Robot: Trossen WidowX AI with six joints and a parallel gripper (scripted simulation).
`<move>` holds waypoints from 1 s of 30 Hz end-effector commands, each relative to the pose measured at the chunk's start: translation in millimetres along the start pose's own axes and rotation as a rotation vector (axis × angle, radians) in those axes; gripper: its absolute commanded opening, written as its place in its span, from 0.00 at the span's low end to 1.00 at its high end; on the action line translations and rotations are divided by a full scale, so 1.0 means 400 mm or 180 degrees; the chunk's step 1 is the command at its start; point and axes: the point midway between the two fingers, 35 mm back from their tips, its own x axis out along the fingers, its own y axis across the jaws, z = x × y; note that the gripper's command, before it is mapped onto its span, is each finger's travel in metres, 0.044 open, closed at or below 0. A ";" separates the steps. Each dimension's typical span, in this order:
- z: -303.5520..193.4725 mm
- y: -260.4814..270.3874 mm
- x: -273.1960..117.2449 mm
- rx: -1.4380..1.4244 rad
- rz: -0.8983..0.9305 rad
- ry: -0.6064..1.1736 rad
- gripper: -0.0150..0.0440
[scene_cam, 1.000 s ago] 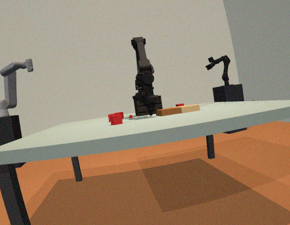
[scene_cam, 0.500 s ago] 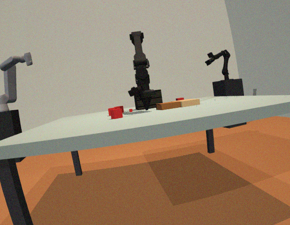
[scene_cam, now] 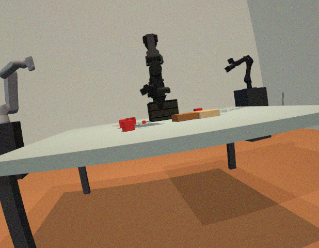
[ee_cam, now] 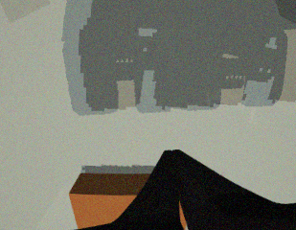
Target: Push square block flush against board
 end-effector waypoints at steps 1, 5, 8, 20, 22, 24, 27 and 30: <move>-0.020 -0.001 -0.002 -0.0298 0.0009 -0.0001 0.25; -0.048 -0.007 -0.003 -0.0735 0.0005 0.0004 0.25; -0.069 -0.012 -0.004 -0.1063 0.0001 0.0008 0.25; -0.148 -0.038 -0.005 -0.2373 -0.0010 0.0028 0.25; -0.160 -0.043 -0.006 -0.2591 -0.0011 0.0031 0.25; -0.173 -0.049 -0.006 -0.2809 -0.0013 0.0035 0.25; -0.191 -0.058 -0.006 -0.3137 -0.0015 0.0041 0.25; -0.208 -0.067 -0.006 -0.3464 -0.0016 0.0047 0.25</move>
